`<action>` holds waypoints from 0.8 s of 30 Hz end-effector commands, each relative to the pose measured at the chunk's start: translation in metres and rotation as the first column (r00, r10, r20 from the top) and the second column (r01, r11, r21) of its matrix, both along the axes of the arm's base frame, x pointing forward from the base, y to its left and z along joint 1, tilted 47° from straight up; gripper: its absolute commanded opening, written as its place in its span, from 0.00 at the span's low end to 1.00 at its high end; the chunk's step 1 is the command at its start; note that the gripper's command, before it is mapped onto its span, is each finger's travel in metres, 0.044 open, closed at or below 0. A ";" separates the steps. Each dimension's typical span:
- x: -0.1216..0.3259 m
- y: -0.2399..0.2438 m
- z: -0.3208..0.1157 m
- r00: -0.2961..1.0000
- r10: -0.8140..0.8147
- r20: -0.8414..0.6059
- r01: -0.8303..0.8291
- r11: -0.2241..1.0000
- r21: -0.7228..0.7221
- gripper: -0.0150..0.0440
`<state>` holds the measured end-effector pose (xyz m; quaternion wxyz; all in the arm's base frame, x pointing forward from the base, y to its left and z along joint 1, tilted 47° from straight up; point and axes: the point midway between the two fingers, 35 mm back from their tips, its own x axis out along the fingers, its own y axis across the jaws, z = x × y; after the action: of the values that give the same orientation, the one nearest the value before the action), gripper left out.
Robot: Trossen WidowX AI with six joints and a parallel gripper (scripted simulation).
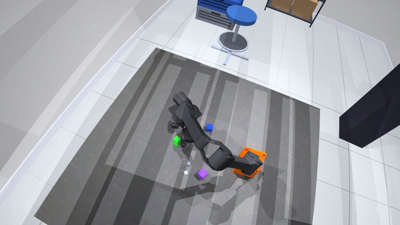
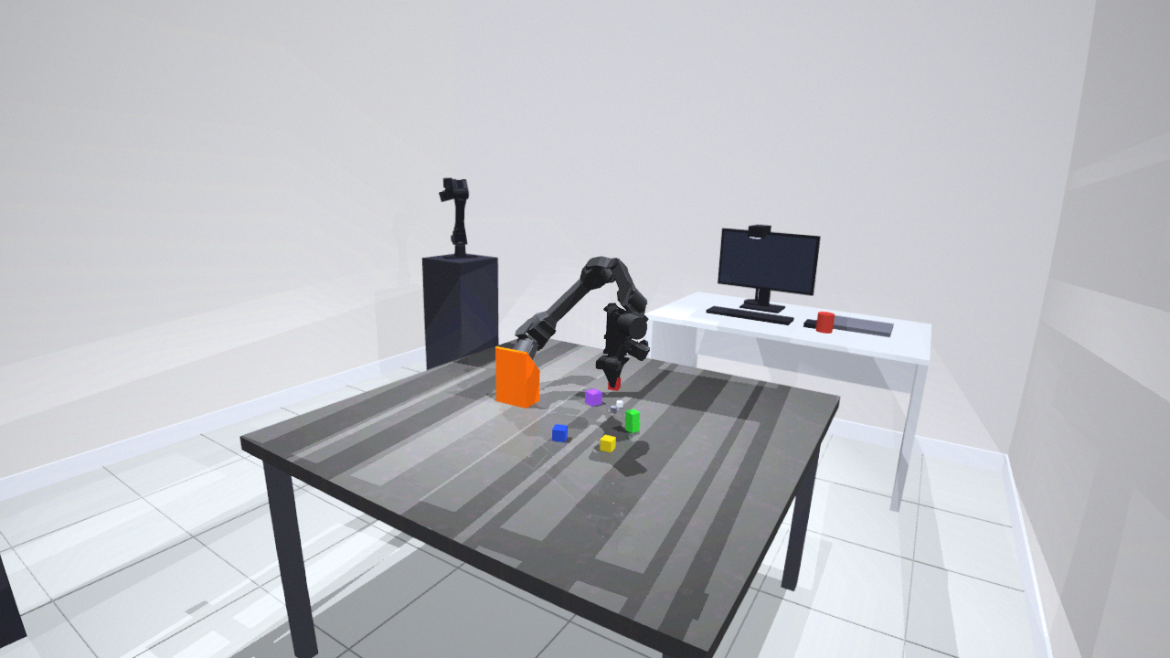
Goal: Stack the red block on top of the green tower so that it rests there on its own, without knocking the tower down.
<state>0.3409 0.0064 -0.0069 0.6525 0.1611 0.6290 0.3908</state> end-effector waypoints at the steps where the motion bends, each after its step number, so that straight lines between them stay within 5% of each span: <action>1: 0.016 0.008 0.004 1.000 0.000 -0.003 0.000 1.000 0.004 0.25; 24: 0.042 0.049 -0.007 1.000 -0.001 -0.002 0.001 1.000 0.015 0.25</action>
<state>0.3829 0.0522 -0.0128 0.6501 0.1627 0.6283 0.3952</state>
